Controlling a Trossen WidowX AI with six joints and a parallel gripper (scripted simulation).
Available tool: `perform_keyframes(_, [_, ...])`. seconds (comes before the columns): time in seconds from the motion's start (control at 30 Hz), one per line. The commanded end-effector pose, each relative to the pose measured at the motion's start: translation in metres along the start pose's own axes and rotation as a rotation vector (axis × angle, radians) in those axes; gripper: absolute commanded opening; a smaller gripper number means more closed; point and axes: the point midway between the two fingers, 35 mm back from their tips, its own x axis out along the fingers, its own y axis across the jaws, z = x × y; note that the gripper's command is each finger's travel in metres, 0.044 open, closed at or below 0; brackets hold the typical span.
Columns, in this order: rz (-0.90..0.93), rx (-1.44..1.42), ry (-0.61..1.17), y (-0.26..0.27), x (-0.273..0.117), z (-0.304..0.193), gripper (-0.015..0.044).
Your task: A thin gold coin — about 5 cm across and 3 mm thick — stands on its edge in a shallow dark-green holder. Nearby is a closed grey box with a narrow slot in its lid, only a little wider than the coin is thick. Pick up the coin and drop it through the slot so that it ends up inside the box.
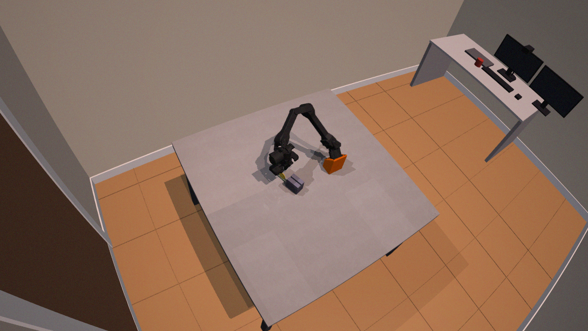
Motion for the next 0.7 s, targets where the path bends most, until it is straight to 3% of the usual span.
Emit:
perform_keyframes(0.0, [-0.005,-0.007,-0.003,-0.002,0.008,0.000,0.0161])
perform_keyframes(0.67, [-0.005,-0.007,-0.003,-0.001,0.039,0.000,0.0161])
